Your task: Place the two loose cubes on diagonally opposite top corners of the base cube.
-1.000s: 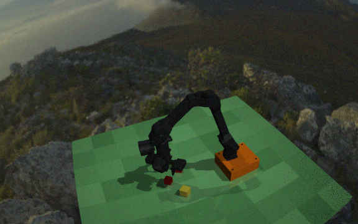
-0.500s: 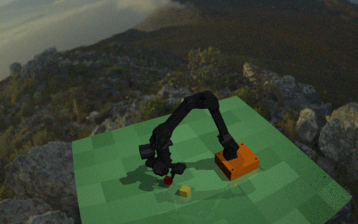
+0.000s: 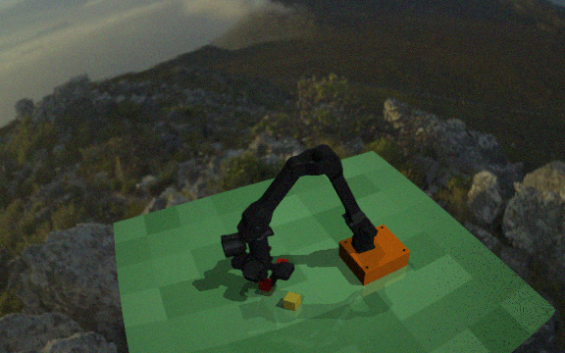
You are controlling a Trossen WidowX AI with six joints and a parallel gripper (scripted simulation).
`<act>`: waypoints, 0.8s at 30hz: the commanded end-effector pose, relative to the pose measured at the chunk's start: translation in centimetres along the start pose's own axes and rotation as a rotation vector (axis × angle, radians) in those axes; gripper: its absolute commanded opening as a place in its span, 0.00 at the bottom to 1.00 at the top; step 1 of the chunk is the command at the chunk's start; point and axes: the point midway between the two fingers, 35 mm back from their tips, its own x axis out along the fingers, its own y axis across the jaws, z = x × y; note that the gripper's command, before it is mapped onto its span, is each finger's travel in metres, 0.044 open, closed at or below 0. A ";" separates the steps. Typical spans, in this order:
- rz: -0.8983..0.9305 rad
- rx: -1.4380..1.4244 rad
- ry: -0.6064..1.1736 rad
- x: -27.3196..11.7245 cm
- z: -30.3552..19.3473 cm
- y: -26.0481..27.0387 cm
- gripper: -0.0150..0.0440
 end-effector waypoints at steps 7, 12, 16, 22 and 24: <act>-0.005 -0.004 0.002 0.2 0.0 -0.1 0.43; -0.005 -0.004 0.002 -0.8 0.1 -0.2 0.43; -0.005 -0.004 0.002 -2.1 0.2 -0.3 0.43; -0.005 -0.004 0.001 -3.9 0.3 -0.4 0.43; -0.005 -0.004 0.001 -4.5 0.3 -0.4 0.43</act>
